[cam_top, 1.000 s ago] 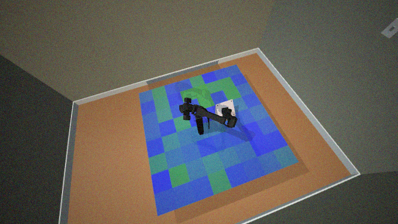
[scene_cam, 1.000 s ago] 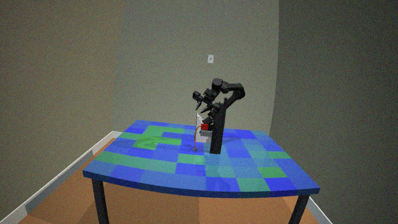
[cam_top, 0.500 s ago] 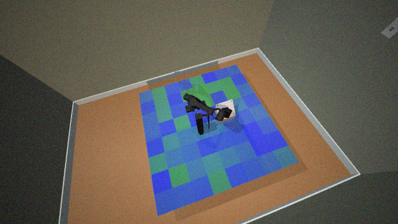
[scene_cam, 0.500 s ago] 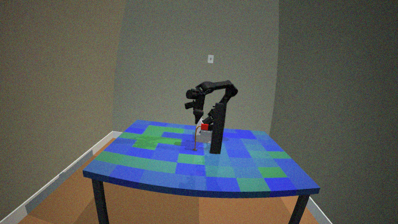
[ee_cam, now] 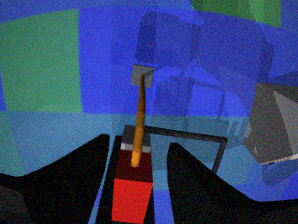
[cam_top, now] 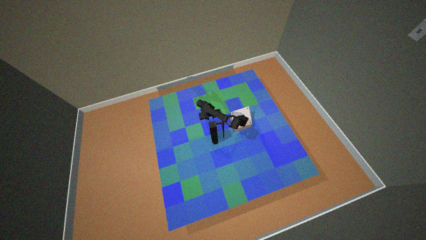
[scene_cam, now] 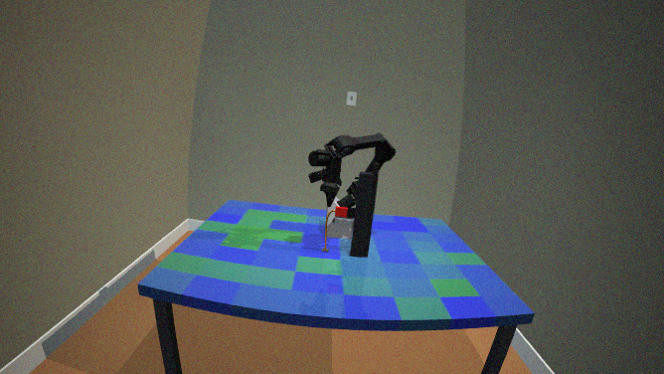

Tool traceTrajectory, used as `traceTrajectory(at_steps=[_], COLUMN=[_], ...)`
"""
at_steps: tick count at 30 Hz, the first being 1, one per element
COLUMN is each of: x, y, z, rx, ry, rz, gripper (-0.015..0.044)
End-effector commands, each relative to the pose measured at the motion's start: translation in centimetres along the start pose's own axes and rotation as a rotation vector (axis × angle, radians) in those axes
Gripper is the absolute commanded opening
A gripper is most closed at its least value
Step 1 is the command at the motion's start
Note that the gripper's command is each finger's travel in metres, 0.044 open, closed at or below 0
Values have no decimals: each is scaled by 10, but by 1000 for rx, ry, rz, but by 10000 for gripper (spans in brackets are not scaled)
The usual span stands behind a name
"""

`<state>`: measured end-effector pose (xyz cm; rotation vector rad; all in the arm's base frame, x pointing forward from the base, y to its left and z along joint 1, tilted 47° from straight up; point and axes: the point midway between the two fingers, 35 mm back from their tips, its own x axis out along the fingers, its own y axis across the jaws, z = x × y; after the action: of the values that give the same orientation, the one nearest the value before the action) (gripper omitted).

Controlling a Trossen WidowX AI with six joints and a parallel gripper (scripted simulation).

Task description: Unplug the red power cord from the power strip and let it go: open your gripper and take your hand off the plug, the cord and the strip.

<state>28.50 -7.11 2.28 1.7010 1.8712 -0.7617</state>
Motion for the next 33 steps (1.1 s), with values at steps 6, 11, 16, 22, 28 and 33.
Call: traceTrajectory(at_steps=[6,11,16,22,28,33], x=[0,0,0,1,4,11], y=[0,0,0,0,0,0], z=[-15,-23,-31,-39,-39,-39], rx=[5,5,5,5,5,5], ry=[4,5,6,6,6,7], rz=[-1,-2,-2,-2,-2,-2], gripper=[160,160,160,160,160,160])
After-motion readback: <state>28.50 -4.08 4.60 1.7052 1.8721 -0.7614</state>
